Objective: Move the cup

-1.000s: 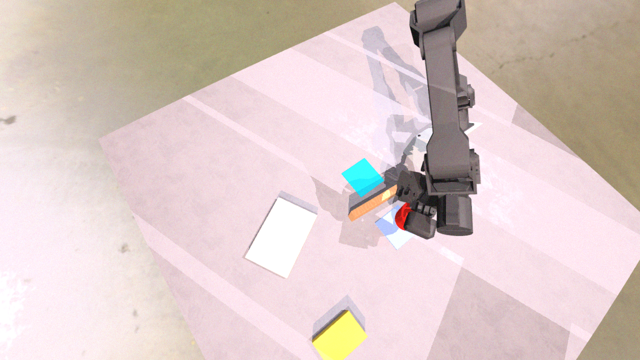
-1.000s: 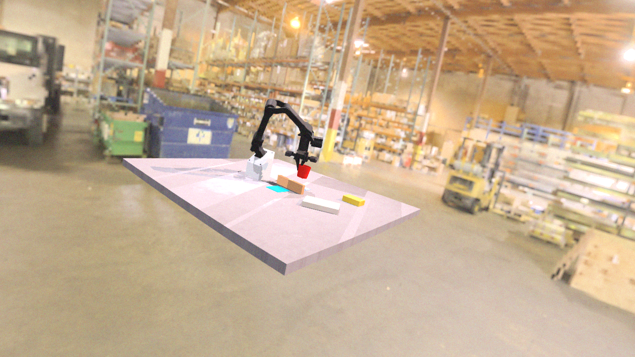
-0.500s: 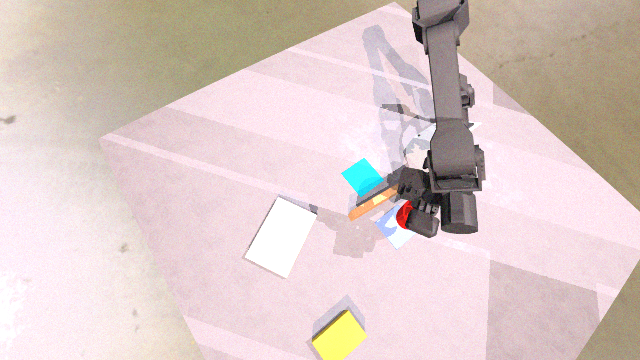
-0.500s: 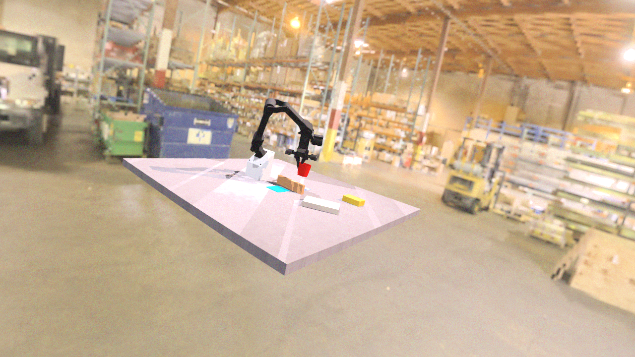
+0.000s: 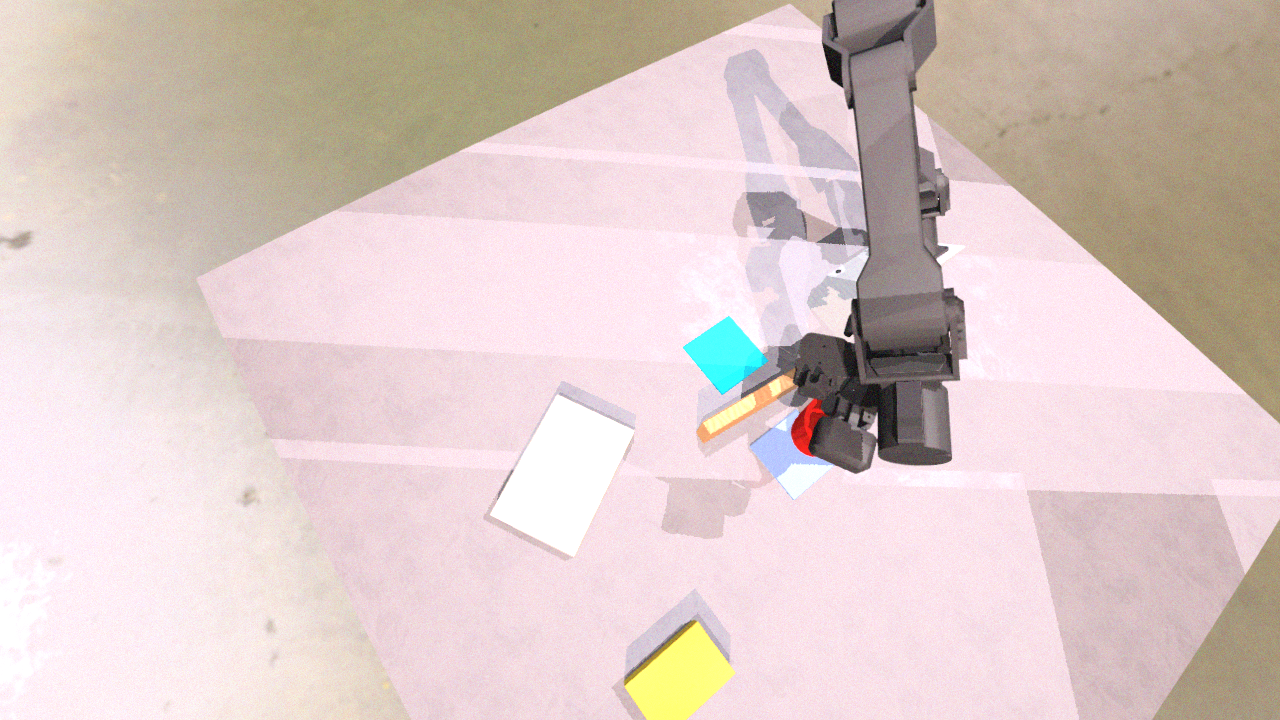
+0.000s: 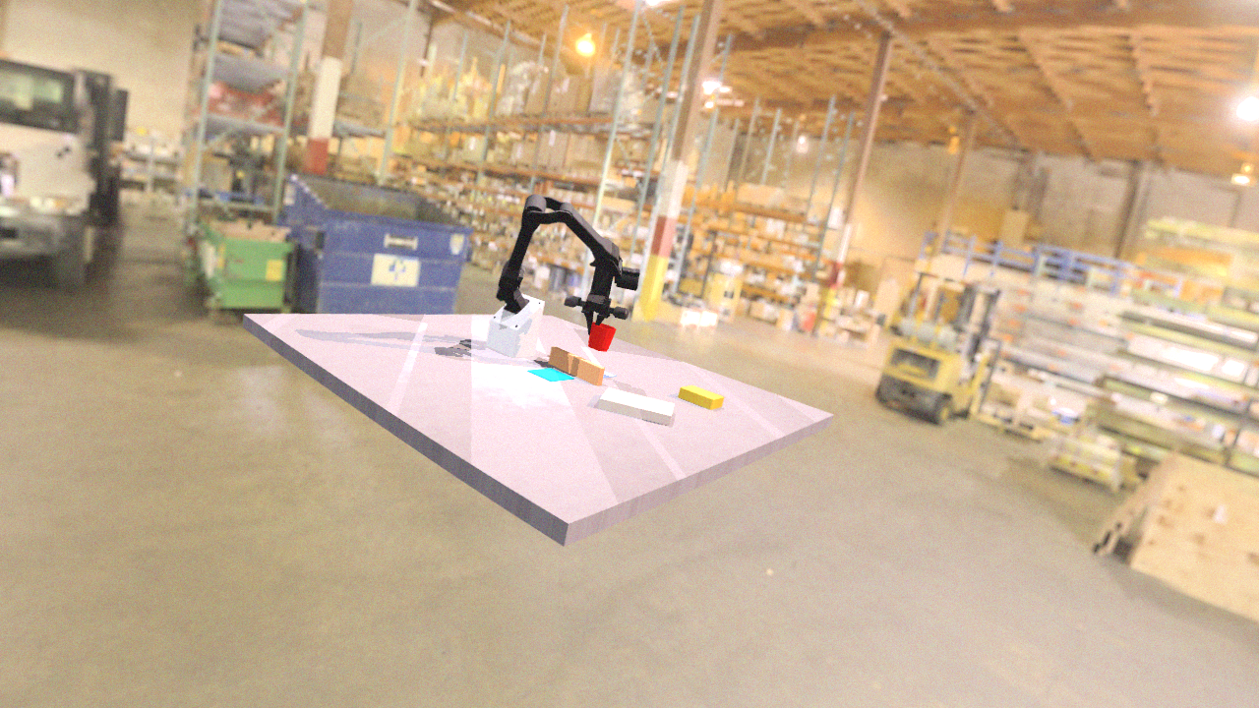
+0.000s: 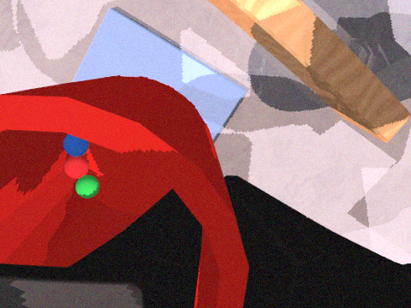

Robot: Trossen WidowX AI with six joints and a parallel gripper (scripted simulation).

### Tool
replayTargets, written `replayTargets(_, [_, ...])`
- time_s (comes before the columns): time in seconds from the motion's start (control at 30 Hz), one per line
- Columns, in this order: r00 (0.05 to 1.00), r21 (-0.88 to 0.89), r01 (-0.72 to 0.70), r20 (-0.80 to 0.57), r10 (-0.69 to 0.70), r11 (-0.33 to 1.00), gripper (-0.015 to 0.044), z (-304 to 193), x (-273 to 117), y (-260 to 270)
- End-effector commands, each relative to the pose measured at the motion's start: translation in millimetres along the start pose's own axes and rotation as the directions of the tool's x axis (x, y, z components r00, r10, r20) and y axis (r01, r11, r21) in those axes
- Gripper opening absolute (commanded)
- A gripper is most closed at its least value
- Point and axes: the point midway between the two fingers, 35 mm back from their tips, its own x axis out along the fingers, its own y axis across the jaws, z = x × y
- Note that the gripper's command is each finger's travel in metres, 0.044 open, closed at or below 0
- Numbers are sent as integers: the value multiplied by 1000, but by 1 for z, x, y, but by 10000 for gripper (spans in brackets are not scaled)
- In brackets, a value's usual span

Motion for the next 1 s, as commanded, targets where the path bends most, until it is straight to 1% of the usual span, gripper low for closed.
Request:
replayTargets(0.0, [1000, -2, -7, 2, 7, 1000, 0, 6, -2, -3])
replayTargets(0.97, [1000, 2, -5, 2, 5, 1000, 0, 52, -2, -36])
